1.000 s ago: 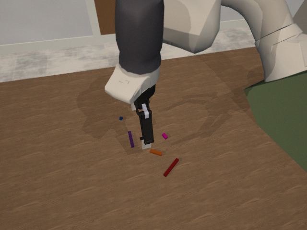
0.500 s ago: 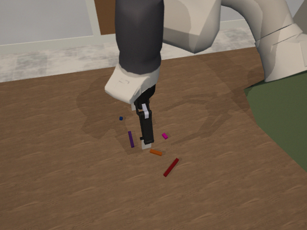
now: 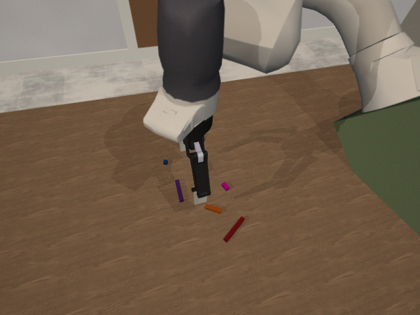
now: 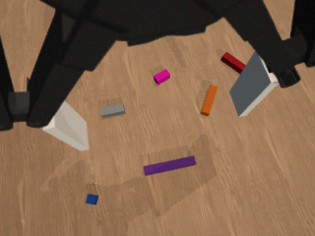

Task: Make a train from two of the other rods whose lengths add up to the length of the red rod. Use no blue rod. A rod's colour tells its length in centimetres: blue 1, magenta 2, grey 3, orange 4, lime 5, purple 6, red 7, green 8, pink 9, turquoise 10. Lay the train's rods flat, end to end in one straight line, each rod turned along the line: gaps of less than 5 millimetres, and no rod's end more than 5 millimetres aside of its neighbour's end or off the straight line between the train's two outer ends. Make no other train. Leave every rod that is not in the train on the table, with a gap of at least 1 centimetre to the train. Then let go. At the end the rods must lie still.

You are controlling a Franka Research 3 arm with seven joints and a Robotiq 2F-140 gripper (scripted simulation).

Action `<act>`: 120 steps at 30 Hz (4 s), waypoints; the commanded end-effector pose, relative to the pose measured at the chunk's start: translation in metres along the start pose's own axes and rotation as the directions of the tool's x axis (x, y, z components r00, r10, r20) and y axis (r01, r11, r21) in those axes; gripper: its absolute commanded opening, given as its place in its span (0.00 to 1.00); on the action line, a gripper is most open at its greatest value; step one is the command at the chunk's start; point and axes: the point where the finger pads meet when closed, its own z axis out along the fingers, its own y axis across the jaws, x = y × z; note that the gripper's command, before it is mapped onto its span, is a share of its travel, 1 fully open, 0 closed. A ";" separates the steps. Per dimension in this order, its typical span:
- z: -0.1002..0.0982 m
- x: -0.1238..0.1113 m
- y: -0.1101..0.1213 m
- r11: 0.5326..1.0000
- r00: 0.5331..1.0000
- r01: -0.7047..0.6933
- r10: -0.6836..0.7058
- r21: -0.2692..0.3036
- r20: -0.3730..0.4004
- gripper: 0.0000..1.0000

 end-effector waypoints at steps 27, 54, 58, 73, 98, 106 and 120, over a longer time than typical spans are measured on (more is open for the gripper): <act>0.000 -0.004 -0.020 0.927 0.927 0.375 -0.375 -0.004 -0.002 1.00; 0.001 -0.011 -0.046 0.627 0.627 0.779 -0.779 -0.007 0.001 1.00; 0.001 -0.012 -0.050 0.567 0.567 0.824 -0.824 -0.007 0.001 1.00; 0.001 -0.017 -0.063 0.329 0.329 0.944 -0.944 -0.007 0.003 1.00; 0.001 -0.025 -0.086 -0.101 -0.101 0.995 -0.995 -0.004 0.004 1.00; 0.001 -0.028 -0.093 -0.231 -0.231 0.973 -0.973 -0.004 0.004 1.00; 0.000 -0.033 -0.105 -0.452 -0.452 0.892 -0.892 -0.002 0.003 1.00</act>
